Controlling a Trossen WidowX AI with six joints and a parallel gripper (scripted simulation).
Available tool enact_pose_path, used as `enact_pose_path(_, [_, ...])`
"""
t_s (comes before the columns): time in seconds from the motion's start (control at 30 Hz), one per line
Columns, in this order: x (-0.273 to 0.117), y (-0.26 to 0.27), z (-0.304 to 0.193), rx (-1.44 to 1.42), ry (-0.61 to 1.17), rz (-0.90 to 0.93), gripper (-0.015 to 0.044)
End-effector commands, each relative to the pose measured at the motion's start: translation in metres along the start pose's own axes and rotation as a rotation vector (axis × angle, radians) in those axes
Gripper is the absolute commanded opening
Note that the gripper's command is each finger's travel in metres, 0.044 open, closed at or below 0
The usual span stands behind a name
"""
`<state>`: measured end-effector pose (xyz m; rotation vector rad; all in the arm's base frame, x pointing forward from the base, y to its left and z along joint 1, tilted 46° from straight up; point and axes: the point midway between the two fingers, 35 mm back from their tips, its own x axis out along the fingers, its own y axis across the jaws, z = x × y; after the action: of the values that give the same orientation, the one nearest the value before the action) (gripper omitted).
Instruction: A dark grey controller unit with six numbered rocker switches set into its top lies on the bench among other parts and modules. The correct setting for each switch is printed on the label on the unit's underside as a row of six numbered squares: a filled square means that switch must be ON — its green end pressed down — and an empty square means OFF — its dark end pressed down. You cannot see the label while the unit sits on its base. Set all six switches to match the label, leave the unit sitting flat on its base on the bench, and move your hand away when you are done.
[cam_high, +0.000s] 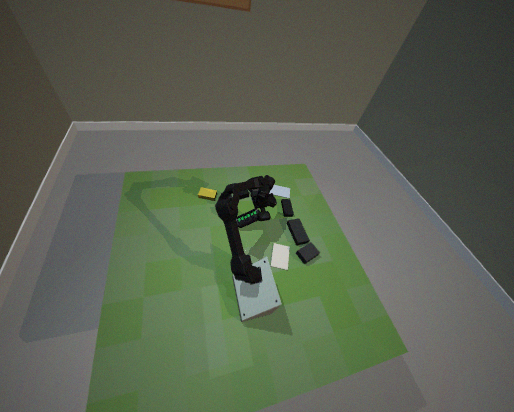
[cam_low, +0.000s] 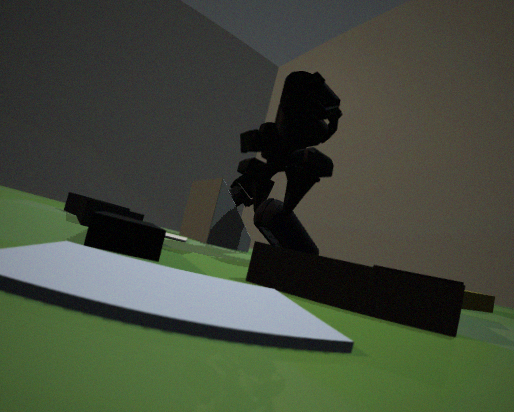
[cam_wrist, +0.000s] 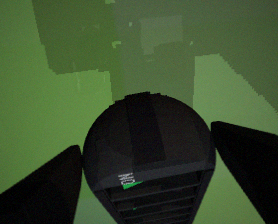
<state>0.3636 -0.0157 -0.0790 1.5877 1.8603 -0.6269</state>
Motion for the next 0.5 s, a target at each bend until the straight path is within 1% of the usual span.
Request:
enact_pose_path(0.0, [0.0037,-0.0007,0.0016,-0.004,0.003,-0.005,0.0338])
enact_pose_path(0.47, [0.0120,-0.0007,0.0084,-0.004,0.003,-0.005,0.0338])
